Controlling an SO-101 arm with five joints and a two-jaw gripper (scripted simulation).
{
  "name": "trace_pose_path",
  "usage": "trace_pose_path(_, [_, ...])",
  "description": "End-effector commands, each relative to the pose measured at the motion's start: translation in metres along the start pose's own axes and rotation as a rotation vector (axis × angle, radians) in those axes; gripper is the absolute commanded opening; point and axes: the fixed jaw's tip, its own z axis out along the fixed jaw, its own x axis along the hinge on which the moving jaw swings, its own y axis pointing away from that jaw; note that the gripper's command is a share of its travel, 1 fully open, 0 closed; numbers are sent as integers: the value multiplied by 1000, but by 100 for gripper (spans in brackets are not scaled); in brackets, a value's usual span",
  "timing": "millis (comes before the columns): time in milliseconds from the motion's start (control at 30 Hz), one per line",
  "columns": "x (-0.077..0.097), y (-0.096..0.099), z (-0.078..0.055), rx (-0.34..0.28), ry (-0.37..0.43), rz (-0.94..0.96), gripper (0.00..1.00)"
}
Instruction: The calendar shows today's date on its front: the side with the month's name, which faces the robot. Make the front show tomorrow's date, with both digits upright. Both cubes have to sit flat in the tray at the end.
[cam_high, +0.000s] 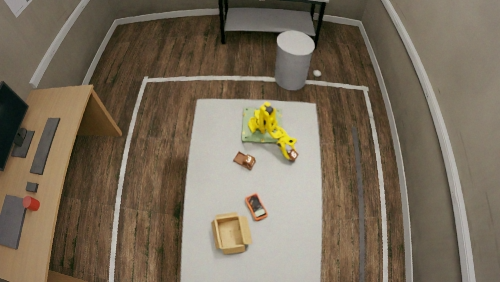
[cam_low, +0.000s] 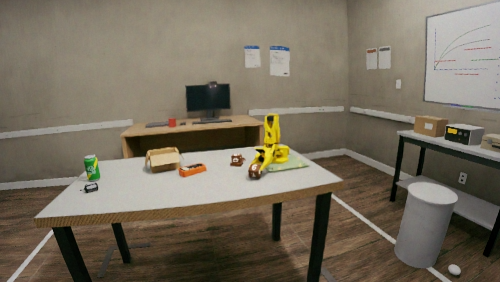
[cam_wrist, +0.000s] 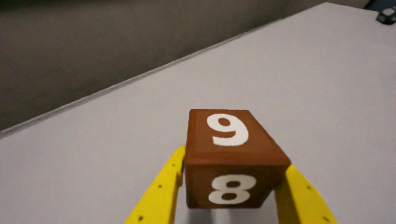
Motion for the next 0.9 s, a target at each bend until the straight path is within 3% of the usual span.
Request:
trace_pose_path(0, [-2, -1, 1, 5, -25, -5, 0])
trace_pose_path(867, [1, -1, 3, 5, -25, -5, 2])
